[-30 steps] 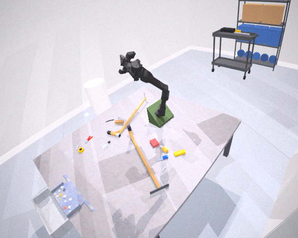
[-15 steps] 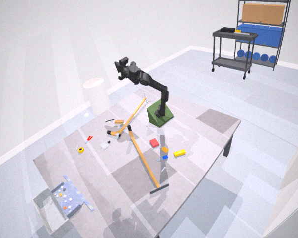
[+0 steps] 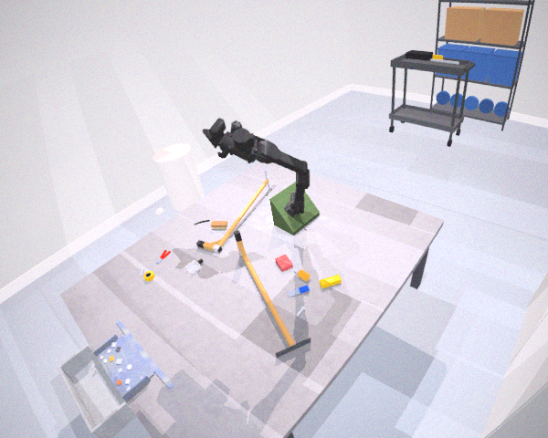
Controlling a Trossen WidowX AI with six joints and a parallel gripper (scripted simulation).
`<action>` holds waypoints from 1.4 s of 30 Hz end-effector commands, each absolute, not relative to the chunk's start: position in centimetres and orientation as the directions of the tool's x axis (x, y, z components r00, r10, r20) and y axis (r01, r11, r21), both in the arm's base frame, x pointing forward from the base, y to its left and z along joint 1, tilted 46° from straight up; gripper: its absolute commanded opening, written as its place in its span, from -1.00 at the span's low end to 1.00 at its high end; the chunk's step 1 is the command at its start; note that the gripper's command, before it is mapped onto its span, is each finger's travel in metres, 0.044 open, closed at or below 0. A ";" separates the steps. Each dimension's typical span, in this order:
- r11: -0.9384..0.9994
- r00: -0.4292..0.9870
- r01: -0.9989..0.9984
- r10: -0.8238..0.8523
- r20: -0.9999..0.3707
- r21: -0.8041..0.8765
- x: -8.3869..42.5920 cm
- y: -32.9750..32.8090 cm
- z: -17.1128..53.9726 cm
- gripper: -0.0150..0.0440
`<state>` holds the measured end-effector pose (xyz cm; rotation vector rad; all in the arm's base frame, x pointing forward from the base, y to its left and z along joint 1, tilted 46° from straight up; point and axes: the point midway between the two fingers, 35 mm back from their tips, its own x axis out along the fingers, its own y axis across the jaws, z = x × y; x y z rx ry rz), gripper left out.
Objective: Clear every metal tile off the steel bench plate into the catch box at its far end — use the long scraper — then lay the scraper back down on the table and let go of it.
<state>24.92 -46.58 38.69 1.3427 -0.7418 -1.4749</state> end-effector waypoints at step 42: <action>0.059 0.545 0.779 -0.556 -0.628 0.624 38.1 -34.7 33.5 -0.49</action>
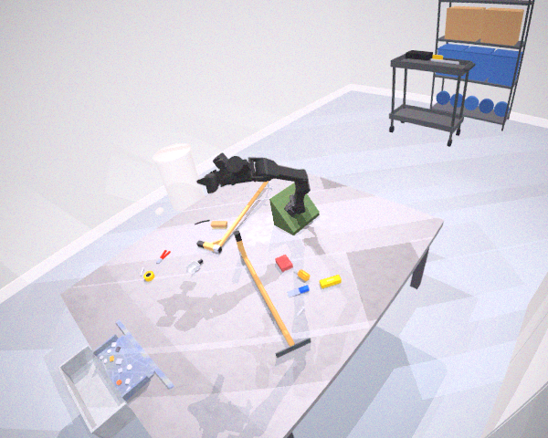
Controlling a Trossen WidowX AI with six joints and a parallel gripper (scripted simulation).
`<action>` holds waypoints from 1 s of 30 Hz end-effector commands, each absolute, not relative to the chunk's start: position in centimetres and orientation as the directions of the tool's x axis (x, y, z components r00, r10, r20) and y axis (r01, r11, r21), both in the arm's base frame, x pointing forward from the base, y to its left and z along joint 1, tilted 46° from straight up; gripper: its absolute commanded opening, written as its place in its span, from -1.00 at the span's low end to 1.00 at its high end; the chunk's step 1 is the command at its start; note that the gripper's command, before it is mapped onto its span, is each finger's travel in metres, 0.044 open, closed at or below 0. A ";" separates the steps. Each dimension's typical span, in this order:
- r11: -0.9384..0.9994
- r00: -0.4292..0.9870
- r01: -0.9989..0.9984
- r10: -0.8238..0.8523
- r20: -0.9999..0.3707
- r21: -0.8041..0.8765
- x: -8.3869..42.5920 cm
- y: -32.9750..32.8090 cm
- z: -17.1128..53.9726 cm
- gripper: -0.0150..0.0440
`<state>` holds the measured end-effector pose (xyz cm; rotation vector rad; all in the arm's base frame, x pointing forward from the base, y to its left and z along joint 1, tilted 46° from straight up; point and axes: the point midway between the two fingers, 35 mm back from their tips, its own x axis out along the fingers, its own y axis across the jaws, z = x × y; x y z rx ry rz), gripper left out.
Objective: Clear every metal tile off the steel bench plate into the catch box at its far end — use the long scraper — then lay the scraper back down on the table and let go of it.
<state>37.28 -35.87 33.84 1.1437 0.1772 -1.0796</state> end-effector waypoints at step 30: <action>0.522 0.670 0.682 -0.163 -0.724 0.513 43.1 -23.8 31.3 -0.49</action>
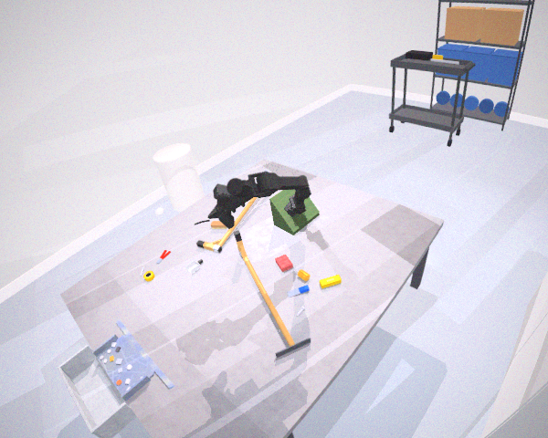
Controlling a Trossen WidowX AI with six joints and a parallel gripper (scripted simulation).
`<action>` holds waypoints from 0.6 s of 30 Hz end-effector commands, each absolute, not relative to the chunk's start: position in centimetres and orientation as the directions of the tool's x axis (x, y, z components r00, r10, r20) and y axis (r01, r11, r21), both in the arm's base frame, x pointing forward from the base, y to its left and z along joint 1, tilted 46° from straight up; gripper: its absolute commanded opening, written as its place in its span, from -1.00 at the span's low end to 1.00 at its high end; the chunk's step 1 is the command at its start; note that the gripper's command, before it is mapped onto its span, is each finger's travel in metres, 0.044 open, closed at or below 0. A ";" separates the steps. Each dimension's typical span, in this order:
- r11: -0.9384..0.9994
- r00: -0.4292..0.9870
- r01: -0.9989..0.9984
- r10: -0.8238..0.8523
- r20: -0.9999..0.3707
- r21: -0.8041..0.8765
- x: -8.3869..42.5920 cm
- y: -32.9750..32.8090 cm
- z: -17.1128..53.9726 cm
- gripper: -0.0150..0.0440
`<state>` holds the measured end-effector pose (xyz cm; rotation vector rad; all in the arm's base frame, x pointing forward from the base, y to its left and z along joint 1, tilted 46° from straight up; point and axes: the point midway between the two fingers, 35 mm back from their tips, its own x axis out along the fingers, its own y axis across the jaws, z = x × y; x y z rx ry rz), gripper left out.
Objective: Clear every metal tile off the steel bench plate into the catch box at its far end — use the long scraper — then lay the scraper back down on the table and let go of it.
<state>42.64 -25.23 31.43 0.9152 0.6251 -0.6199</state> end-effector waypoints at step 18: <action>0.731 0.666 0.461 0.089 -0.740 0.503 44.5 -16.9 30.6 -0.49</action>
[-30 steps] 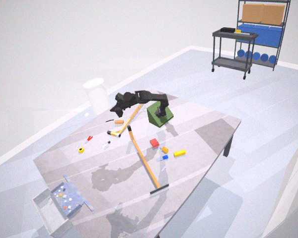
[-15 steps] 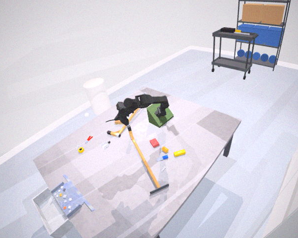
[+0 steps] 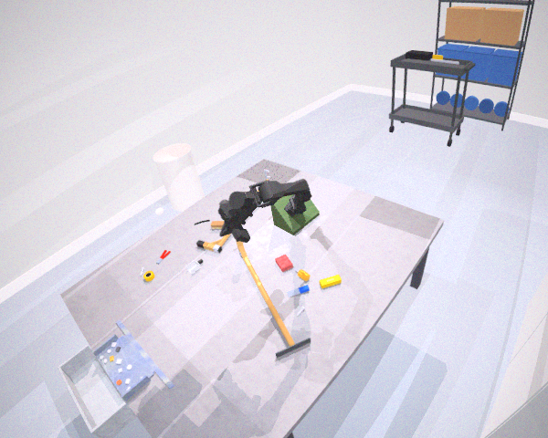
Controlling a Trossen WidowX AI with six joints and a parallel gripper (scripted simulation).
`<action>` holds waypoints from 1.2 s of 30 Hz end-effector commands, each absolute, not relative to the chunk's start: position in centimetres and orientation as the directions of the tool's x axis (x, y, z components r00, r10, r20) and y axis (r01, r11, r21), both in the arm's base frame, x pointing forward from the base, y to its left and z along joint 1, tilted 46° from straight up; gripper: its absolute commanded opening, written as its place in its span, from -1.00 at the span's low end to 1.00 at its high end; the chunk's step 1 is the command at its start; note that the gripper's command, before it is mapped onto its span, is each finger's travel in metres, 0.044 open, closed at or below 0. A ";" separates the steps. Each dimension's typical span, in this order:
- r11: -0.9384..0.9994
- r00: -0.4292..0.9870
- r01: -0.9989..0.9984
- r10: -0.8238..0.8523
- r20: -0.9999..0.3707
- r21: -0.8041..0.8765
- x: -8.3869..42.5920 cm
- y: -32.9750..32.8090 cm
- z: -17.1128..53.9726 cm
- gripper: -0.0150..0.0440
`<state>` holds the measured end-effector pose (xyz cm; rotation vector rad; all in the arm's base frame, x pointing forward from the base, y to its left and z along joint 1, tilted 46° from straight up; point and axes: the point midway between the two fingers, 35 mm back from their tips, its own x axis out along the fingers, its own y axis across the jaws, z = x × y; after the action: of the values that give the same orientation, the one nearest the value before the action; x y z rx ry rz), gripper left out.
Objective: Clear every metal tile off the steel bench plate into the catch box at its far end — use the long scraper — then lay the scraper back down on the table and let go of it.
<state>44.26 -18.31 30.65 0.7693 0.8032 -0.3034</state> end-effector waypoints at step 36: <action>0.813 0.509 -0.142 0.549 -0.663 0.565 44.0 -3.4 31.1 -0.49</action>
<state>44.16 -4.72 30.86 0.5021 0.9549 0.3644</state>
